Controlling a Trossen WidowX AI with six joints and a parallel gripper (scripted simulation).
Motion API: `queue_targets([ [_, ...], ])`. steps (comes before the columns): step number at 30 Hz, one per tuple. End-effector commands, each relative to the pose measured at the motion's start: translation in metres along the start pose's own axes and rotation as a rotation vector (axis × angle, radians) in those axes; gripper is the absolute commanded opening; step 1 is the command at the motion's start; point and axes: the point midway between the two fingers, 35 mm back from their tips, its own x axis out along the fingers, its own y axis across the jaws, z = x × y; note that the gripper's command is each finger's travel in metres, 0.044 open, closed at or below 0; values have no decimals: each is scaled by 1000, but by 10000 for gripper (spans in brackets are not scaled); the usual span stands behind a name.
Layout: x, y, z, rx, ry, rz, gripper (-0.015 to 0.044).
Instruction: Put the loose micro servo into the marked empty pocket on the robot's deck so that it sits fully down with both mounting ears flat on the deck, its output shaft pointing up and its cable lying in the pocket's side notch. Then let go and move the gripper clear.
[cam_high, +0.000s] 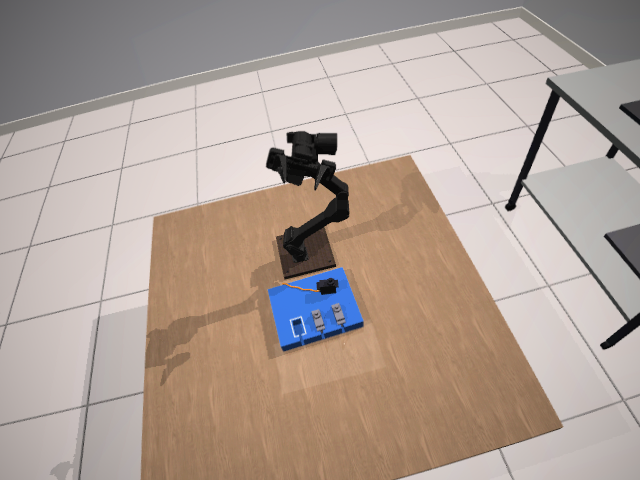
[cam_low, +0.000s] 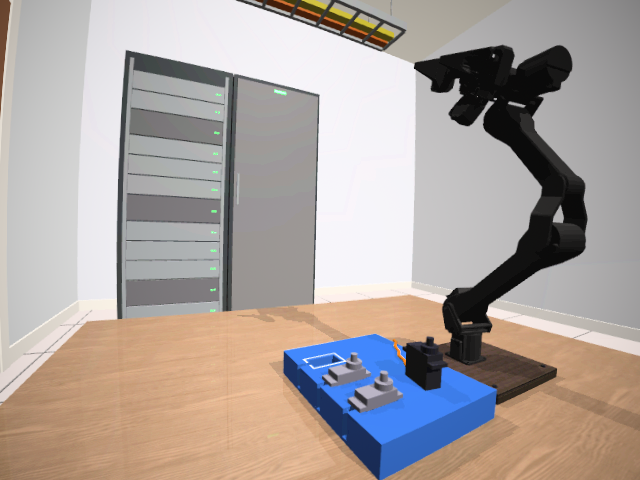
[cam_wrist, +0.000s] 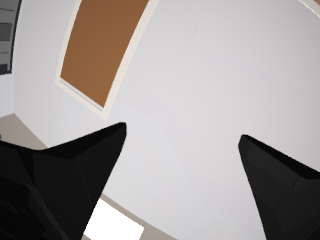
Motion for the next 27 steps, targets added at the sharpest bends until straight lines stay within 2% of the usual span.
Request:
queue_targets([
  [1,0,0,0,3,1,0,426],
  [2,0,1,0,11,3,-2,440],
  [27,-10,32,-6,549,157,-123,440],
])
